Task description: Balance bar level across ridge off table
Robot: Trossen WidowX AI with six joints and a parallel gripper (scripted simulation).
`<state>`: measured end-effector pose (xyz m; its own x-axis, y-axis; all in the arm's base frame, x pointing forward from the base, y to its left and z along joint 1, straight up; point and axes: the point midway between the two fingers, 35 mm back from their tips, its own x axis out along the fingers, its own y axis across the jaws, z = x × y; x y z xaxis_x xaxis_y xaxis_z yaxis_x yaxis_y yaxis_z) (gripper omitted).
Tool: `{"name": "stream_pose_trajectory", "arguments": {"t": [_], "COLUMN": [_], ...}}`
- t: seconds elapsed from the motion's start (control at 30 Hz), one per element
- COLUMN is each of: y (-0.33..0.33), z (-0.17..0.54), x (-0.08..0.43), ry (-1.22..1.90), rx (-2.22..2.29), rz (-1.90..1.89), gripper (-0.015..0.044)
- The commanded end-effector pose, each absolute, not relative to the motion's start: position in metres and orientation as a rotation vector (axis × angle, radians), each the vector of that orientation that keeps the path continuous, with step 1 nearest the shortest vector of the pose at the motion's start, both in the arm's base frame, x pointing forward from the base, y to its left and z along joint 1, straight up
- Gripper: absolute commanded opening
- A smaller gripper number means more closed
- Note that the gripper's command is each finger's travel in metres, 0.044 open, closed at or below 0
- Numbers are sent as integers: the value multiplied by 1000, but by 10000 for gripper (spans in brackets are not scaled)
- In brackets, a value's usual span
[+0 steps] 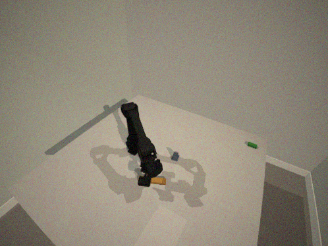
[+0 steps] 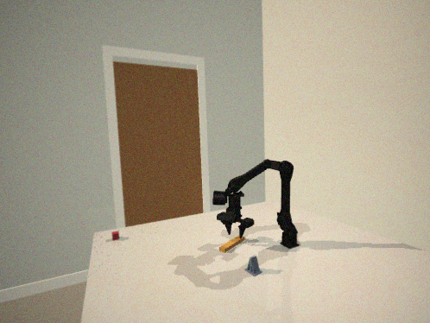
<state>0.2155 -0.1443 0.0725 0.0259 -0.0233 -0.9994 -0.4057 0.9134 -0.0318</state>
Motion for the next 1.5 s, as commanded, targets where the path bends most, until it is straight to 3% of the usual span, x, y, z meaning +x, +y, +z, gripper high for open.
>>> {"name": "stream_pose_trajectory", "arguments": {"t": [0.0, 0.93, 1.13, 1.4, 1.47], "y": [-142, -142, -144, -144, -144], "z": [64, 46, 47, 47, 49], "x": [213, 213, 214, 214, 215], "ry": [1530, 1530, 1530, 1530, 1530], "rx": [-345, -345, -345, -345, -345], "rz": [320, 320, 310, 310, 310], "gripper": [315, 315, 157, 104, 52]}}
